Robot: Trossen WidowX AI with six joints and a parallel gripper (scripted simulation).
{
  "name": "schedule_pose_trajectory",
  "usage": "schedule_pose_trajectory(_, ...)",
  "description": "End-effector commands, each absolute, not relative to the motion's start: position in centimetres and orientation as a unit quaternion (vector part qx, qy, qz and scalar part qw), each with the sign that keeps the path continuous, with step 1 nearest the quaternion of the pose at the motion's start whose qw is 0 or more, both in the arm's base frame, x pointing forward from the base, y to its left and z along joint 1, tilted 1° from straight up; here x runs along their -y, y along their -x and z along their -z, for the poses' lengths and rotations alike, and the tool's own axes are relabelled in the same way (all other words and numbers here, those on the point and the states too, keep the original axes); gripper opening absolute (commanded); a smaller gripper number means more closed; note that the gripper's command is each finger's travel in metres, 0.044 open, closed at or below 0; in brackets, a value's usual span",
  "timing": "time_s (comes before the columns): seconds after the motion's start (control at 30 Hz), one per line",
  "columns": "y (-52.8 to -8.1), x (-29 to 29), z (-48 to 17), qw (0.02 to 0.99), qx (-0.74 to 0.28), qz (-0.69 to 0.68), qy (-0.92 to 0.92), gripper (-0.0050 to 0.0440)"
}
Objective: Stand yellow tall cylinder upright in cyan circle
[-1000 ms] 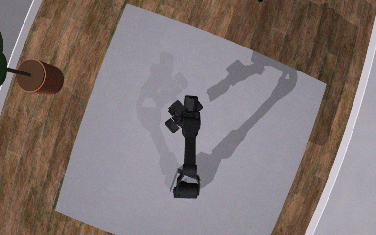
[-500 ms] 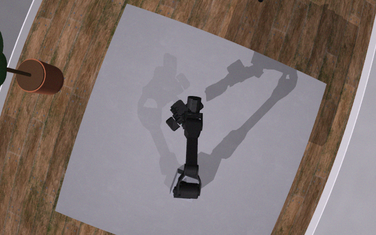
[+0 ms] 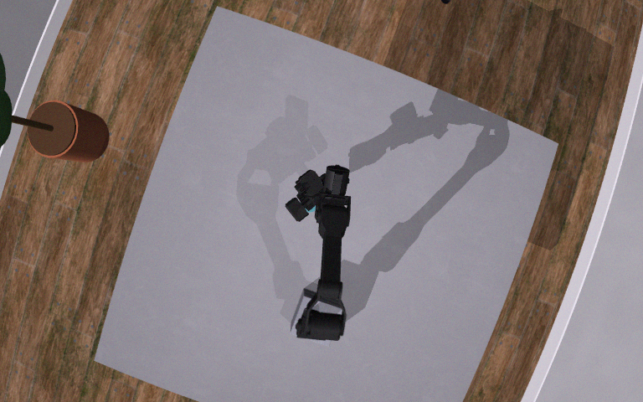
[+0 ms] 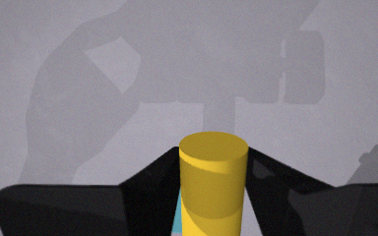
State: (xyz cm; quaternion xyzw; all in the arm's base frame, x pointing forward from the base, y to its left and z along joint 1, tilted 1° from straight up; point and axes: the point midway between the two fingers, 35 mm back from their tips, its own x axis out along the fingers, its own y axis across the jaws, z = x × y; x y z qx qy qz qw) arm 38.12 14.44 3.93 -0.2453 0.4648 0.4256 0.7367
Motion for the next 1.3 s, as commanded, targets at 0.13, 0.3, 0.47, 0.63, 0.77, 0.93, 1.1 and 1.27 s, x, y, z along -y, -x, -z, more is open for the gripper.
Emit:
schedule_pose_trajectory(0.13, -38.8, -14.4, -4.1, 0.758, -0.437, -0.430, 0.224, 0.0105)
schedule_pose_trajectory(0.3, -39.0, -14.4, -4.0, 0.763, -0.429, -0.432, 0.217, 0.0105)
schedule_pose_trajectory(0.47, -39.2, -14.4, -3.9, 0.772, -0.415, -0.435, 0.206, 0.0105)
schedule_pose_trajectory(0.63, -39.5, -14.3, -3.9, 0.781, -0.400, -0.438, 0.195, 0.0105)
schedule_pose_trajectory(0.77, -39.5, -14.3, -3.8, 0.784, -0.394, -0.440, 0.191, 0.0105)
schedule_pose_trajectory(0.93, -39.7, -14.2, -3.8, 0.793, -0.378, -0.443, 0.180, 0.0105)
schedule_pose_trajectory(1.1, -39.9, -14.1, -3.8, 0.800, -0.363, -0.447, 0.170, 0.0105)
schedule_pose_trajectory(1.27, -40.0, -14.0, -3.9, 0.807, -0.346, -0.451, 0.160, 0.0105)
